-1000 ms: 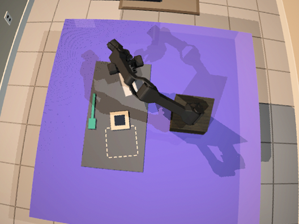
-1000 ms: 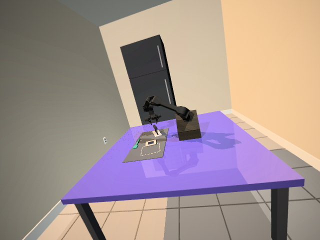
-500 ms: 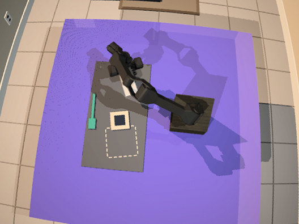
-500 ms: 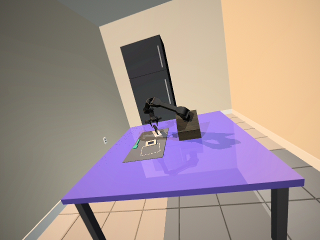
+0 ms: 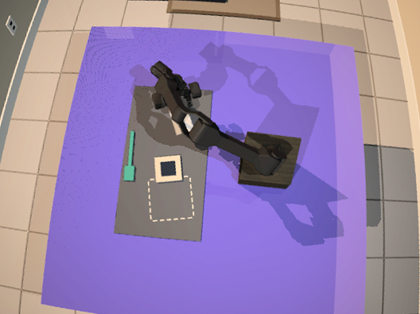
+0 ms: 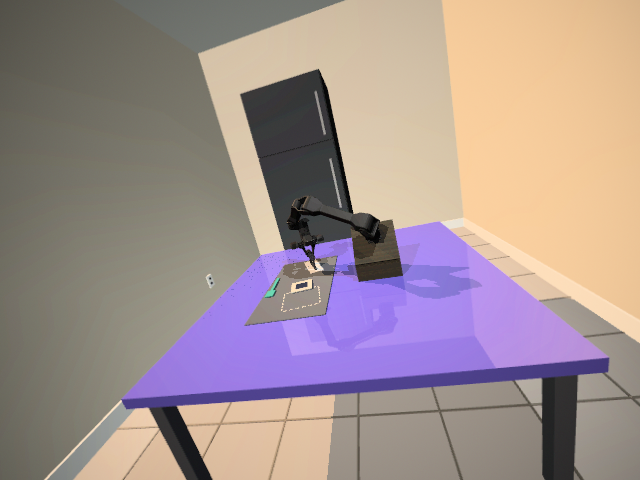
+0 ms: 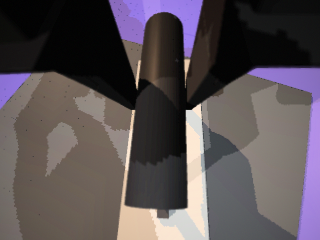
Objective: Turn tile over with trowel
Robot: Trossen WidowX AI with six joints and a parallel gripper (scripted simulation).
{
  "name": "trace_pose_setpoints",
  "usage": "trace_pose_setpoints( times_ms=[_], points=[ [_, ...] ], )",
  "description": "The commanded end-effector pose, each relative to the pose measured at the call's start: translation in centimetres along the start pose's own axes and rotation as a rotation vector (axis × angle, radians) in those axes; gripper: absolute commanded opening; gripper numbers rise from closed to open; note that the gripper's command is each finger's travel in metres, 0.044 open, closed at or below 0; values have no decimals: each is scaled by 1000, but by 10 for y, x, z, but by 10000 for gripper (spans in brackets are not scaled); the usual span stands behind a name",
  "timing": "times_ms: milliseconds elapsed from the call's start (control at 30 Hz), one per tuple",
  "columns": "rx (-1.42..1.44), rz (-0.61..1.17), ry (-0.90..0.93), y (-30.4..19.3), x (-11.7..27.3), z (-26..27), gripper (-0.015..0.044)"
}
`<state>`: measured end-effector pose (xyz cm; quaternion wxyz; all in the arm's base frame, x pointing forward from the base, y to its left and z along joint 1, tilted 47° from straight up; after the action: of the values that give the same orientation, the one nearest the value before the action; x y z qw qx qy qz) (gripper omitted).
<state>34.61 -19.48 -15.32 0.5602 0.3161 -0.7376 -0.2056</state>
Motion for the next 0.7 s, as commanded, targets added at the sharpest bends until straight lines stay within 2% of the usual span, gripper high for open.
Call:
trace_pose_setpoints(
  times_ms=[0,667],
  points=[
    [-5,-3,-2,0,-1,1,130],
    [-25,-3,-2,0,-1,1,130]
  ],
)
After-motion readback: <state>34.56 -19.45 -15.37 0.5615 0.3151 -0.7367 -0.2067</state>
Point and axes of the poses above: the point midway between the two fingers, 35 mm back from their tips, its own x axis back along the fingers, its own z axis across the jaws, y = z × x, the point moved 5 cm from there along x, back along the fingers, and after that the axes turned 3 degrees about -x, right-handed, at the moved point
